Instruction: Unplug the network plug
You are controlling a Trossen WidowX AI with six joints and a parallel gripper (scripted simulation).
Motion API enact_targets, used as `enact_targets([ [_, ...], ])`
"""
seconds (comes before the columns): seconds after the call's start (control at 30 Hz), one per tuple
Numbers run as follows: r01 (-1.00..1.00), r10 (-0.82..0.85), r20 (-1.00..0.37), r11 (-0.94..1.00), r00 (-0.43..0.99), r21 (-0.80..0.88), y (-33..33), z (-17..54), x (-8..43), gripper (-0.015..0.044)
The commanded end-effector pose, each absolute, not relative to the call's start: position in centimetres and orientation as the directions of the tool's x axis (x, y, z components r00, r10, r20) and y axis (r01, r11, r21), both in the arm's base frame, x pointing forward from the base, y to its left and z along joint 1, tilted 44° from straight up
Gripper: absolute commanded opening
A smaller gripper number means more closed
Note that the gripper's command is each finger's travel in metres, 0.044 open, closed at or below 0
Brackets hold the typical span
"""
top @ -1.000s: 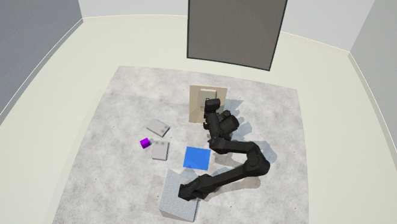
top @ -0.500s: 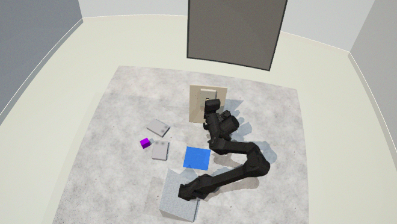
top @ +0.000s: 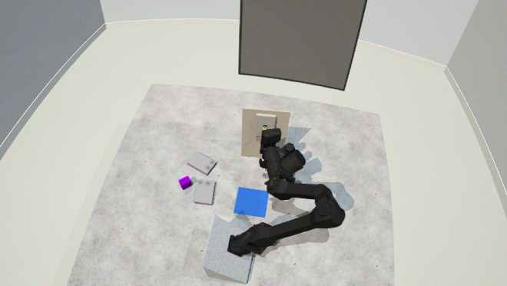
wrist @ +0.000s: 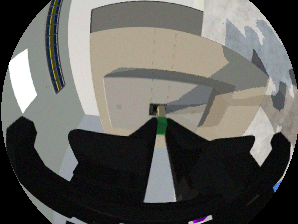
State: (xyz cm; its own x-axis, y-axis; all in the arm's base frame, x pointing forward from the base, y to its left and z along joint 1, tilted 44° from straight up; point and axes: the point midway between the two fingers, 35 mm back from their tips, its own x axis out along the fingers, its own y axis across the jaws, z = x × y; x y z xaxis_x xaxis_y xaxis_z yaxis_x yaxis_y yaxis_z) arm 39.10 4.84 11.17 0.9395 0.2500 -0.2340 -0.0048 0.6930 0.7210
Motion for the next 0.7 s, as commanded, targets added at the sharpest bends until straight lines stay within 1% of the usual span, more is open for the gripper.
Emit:
enact_targets([
  [0.0,-0.002,0.248,-0.234,0.689,0.940,0.725,4.8,11.2,38.7,0.0000],
  [0.67,-0.002,0.248,-0.234,0.689,0.940,0.725,4.9,11.1,37.5,0.0000],
])
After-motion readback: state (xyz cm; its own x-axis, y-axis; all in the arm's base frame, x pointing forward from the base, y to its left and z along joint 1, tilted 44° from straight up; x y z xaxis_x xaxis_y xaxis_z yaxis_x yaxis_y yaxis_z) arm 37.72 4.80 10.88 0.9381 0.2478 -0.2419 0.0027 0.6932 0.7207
